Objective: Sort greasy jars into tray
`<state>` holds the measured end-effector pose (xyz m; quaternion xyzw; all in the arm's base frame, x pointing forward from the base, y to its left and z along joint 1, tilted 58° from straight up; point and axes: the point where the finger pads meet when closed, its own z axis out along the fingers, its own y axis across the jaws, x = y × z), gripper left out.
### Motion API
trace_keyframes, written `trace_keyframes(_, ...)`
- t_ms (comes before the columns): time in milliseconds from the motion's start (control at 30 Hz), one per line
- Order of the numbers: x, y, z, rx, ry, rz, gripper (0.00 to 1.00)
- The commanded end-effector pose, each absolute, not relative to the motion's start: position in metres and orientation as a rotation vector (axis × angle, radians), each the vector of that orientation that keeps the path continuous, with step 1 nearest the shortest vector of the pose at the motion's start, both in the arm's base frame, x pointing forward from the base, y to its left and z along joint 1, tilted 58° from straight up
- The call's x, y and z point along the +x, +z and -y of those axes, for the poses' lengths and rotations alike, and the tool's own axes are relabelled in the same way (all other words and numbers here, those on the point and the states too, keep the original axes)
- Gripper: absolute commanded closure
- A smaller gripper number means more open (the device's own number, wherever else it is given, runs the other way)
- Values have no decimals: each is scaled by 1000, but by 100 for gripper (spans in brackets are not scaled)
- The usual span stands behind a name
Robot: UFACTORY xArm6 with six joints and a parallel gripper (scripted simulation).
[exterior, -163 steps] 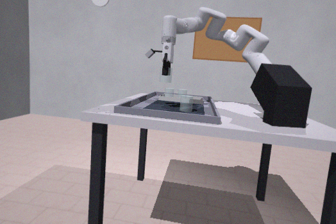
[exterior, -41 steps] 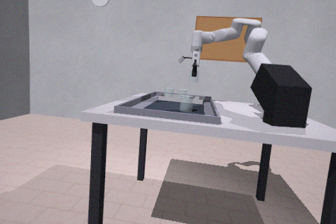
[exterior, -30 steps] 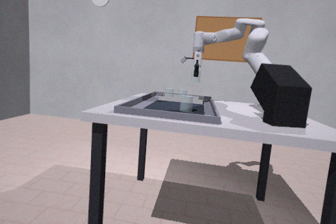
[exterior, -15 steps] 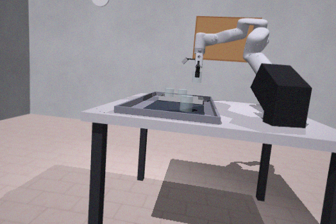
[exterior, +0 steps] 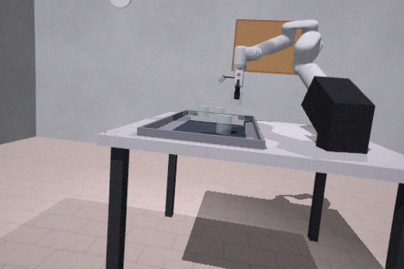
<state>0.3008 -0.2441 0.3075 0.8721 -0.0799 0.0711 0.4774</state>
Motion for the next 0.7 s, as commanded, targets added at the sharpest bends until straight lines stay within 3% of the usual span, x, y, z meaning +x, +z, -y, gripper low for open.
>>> trace_keyframes(0, 303, 305, 249, 2130, 180, 194, 100)
trace_keyframes(667, 305, 280, 289, 2130, 180, 194, 100)
